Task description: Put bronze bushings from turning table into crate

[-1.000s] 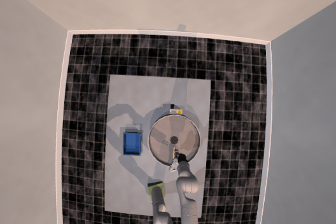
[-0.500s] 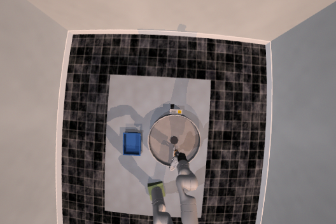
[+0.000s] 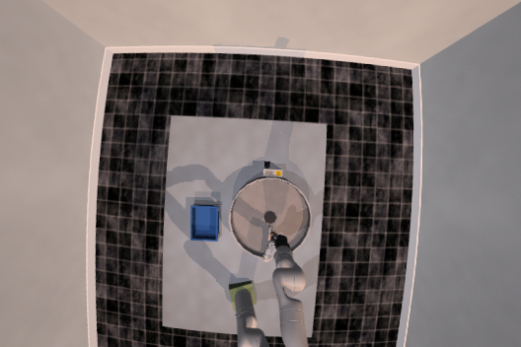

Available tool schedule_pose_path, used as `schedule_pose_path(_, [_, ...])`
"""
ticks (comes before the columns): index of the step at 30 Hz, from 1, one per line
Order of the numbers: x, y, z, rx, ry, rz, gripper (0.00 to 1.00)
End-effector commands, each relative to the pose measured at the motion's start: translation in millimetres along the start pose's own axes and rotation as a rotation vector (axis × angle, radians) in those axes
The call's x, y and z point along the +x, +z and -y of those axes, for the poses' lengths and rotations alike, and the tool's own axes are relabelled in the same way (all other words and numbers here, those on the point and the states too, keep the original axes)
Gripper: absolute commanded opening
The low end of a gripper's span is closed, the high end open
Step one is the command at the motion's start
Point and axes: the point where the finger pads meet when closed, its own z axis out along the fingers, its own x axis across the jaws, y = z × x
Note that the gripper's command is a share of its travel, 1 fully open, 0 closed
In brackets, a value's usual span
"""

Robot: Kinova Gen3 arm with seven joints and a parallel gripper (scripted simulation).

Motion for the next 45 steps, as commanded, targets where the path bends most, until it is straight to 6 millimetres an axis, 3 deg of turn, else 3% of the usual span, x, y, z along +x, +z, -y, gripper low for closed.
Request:
schedule_pose_path(1, [-0.9,1.7,0.3,0.000,-0.001,0.004,0.40])
schedule_pose_path(45, [-1.1,12.7,0.3,0.000,-0.001,0.004,0.40])
